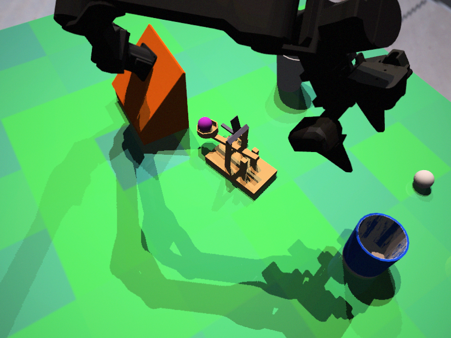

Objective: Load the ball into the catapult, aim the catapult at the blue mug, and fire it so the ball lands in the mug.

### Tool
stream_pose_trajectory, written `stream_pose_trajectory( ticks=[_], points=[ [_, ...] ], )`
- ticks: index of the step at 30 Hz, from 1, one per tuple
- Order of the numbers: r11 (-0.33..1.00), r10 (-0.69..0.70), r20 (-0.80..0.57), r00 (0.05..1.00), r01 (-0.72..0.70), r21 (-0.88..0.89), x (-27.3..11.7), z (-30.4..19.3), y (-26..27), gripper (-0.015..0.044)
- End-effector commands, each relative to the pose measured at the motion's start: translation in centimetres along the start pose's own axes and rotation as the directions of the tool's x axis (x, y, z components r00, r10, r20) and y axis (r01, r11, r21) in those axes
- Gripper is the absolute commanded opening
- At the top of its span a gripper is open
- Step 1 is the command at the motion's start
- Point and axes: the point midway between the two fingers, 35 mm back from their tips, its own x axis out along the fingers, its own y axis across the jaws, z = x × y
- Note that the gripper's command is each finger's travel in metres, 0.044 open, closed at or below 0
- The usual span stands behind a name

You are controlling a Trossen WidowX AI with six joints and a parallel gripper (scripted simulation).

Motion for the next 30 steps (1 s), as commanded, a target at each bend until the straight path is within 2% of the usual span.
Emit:
stream_pose_trajectory(
  ticks=[1, 8, 25, 30],
  points=[
    [1.0, -0.005, 0.005, 1.0, 0.005, -0.001, -0.04, 0.18, -0.13, 0.044],
    [1.0, -0.008, 0.004, 1.0, 0.008, 0.001, 0.65, 0.94, -0.3, 0.044],
    [1.0, -0.008, 0.004, 1.0, 0.008, 0.001, 0.65, 0.94, -0.3, 0.0],
    [1.0, -0.008, 0.004, 1.0, 0.008, 0.001, 0.65, 0.94, -0.3, 0.0]
  ],
)
